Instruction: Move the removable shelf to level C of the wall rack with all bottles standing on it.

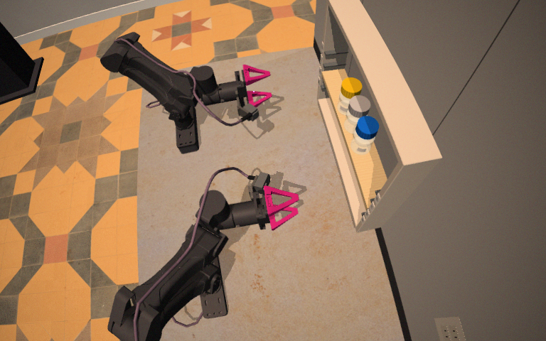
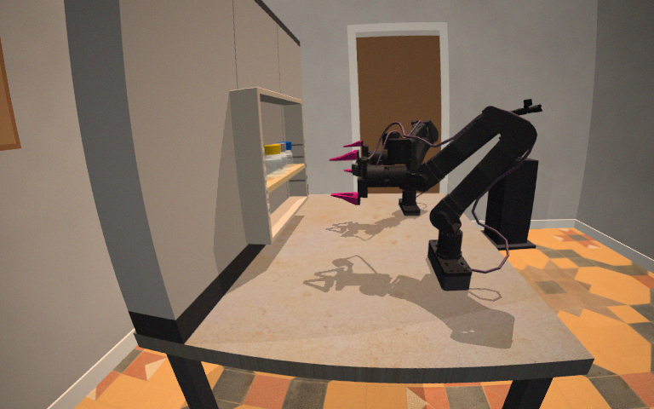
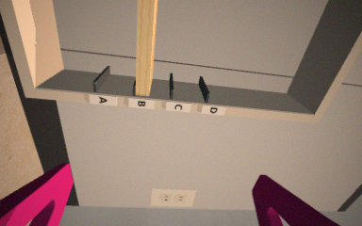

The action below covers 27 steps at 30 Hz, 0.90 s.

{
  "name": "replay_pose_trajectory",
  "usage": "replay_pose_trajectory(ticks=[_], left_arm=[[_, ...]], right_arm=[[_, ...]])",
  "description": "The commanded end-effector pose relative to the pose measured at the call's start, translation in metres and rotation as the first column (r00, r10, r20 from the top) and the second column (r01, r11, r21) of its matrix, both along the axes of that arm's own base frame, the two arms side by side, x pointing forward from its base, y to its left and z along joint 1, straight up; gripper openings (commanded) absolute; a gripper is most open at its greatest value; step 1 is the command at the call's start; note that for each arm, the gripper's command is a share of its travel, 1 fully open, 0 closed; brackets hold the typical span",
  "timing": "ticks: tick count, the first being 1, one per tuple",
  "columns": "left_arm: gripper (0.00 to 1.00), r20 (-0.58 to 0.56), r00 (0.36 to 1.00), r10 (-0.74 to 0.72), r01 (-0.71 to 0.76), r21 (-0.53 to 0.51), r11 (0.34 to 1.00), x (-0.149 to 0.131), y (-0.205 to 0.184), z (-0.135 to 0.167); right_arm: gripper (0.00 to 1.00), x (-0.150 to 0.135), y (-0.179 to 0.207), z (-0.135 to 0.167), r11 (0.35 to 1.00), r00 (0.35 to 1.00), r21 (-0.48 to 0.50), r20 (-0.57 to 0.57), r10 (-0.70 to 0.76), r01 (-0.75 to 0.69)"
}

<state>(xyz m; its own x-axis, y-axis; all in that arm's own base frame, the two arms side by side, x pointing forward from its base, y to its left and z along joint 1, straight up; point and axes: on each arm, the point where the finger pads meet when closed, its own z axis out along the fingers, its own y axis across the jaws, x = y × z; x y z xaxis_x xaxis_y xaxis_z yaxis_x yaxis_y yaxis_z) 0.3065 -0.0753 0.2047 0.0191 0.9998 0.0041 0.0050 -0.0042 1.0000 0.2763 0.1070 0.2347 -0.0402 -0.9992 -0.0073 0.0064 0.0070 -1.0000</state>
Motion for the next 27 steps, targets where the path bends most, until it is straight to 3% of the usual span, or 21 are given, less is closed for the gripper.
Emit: replay_pose_trajectory(ticks=[1, 27], left_arm=[[1.00, 0.005, 1.000, -0.004, 0.004, -0.004, 1.000, -0.0011, -0.0022, -0.0007], [1.00, 0.005, 1.000, -0.004, 0.004, -0.004, 1.000, 0.0022, -0.0022, -0.0024]], right_arm=[[1.00, -0.0008, 0.0028, -0.0051, 1.000, 1.000, -0.007, -0.006, 0.004, -0.004], [1.00, 0.0026, 0.0027, -0.0068, 1.000, 1.000, -0.007, -0.006, 0.004, -0.004]])
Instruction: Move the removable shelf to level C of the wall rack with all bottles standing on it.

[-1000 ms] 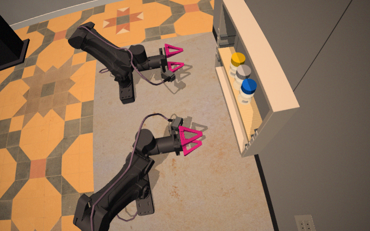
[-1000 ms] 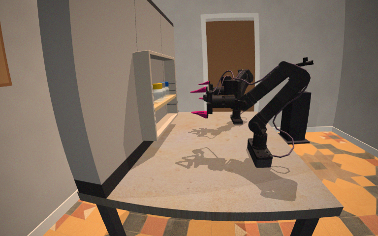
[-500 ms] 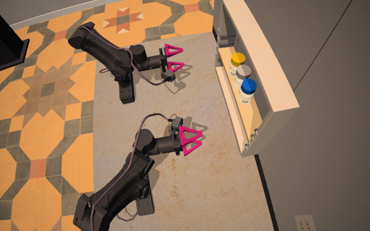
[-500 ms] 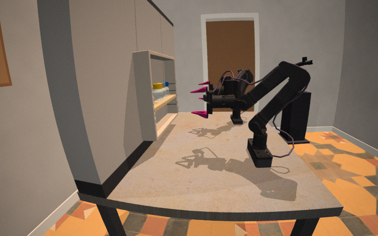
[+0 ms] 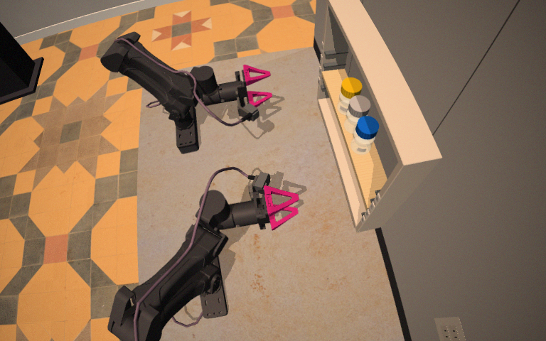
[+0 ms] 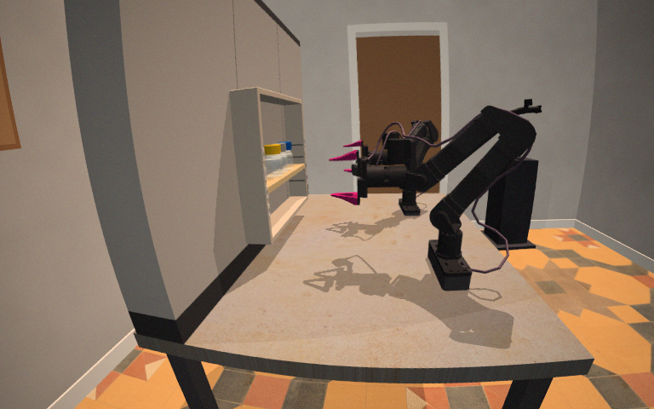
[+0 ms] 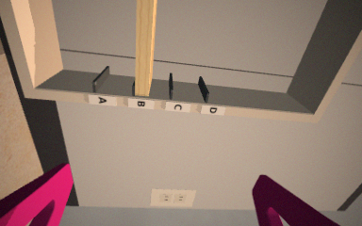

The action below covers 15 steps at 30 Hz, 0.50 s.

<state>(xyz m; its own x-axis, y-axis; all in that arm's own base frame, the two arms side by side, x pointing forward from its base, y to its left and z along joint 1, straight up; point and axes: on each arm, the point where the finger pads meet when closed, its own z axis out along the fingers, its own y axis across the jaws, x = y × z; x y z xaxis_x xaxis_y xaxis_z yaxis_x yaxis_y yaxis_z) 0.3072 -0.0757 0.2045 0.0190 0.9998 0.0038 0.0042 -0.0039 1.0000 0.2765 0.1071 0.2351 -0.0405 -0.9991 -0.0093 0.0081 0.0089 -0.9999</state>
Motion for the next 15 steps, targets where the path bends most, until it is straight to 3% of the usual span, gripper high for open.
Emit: replay_pose_trajectory(ticks=[1, 15], left_arm=[[1.00, 0.004, 1.000, -0.004, 0.004, -0.004, 1.000, 0.003, -0.002, -0.003], [1.00, 0.004, 1.000, -0.004, 0.004, -0.004, 1.000, 0.023, -0.002, -0.013]], right_arm=[[1.00, 0.004, 0.003, -0.008, 1.000, 1.000, -0.009, -0.008, 0.004, -0.004], [1.00, 0.024, 0.002, -0.018, 1.000, 1.000, -0.009, -0.008, 0.004, -0.004]])
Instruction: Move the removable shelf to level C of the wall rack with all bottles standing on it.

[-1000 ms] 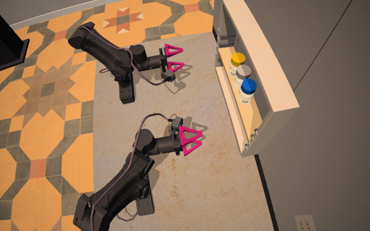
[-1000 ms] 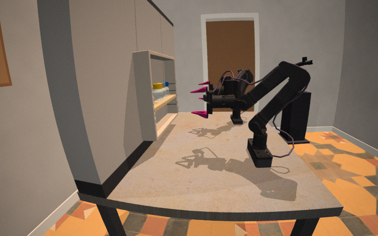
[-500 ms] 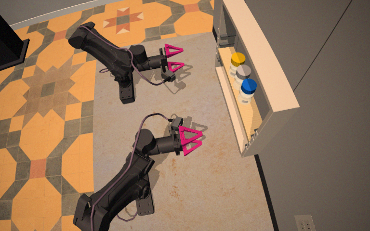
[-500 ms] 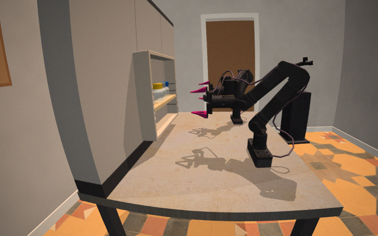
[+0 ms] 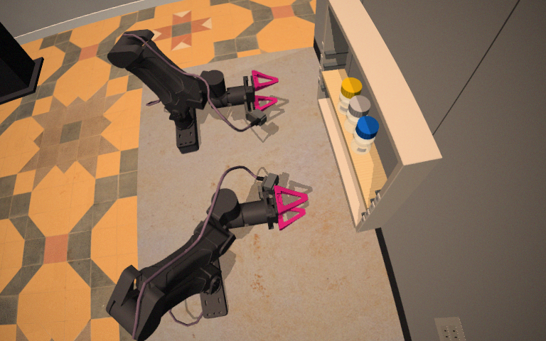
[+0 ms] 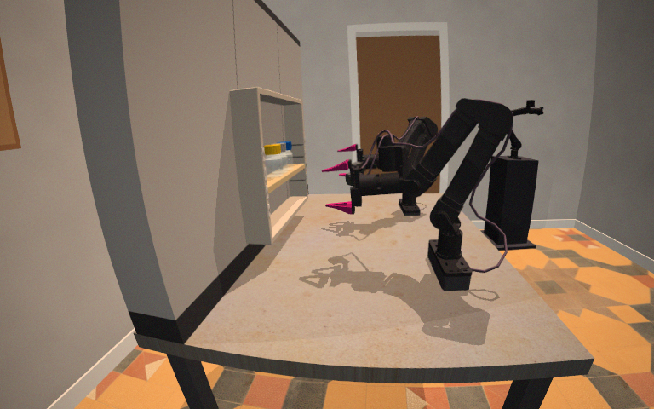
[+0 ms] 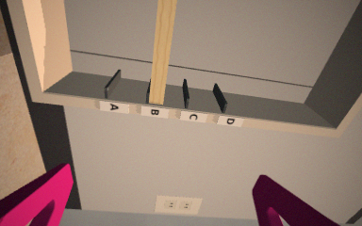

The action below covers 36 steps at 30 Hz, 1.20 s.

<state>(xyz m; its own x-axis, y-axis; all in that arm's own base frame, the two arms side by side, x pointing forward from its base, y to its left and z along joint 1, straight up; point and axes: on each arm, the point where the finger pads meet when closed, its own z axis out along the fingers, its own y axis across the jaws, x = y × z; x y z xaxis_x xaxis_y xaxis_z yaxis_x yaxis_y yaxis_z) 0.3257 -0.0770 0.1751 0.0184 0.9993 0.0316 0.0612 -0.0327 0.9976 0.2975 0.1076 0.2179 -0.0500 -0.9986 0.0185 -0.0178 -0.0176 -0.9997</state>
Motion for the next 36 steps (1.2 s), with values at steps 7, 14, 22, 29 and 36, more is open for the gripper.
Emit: replay_pose_trajectory(ticks=[7, 14, 22, 29, 36], left_arm=[[1.00, 0.061, 0.998, -0.005, 0.007, -0.033, 0.999, 0.016, -0.001, 0.010], [1.00, 0.061, 0.998, -0.005, 0.007, -0.033, 0.999, 0.028, -0.002, 0.004], [1.00, 0.061, 0.998, -0.005, 0.007, -0.033, 0.999, 0.038, -0.002, -0.001], [1.00, 0.061, 0.998, -0.005, 0.007, -0.033, 0.999, 0.050, -0.002, -0.007], [1.00, 0.061, 0.998, -0.005, 0.007, -0.033, 0.999, 0.058, -0.002, -0.011]], right_arm=[[1.00, 0.015, 0.001, -0.007, 1.000, 1.000, 0.018, 0.018, 0.014, -0.014], [1.00, 0.026, 0.000, -0.013, 1.000, 1.000, 0.018, 0.018, 0.014, -0.014], [1.00, 0.036, 0.000, -0.018, 1.000, 1.000, 0.018, 0.018, 0.014, -0.014], [1.00, 0.048, 0.000, -0.024, 1.000, 1.000, 0.018, 0.018, 0.014, -0.014], [1.00, 0.056, -0.001, -0.028, 1.000, 1.000, 0.018, 0.018, 0.014, -0.014]])
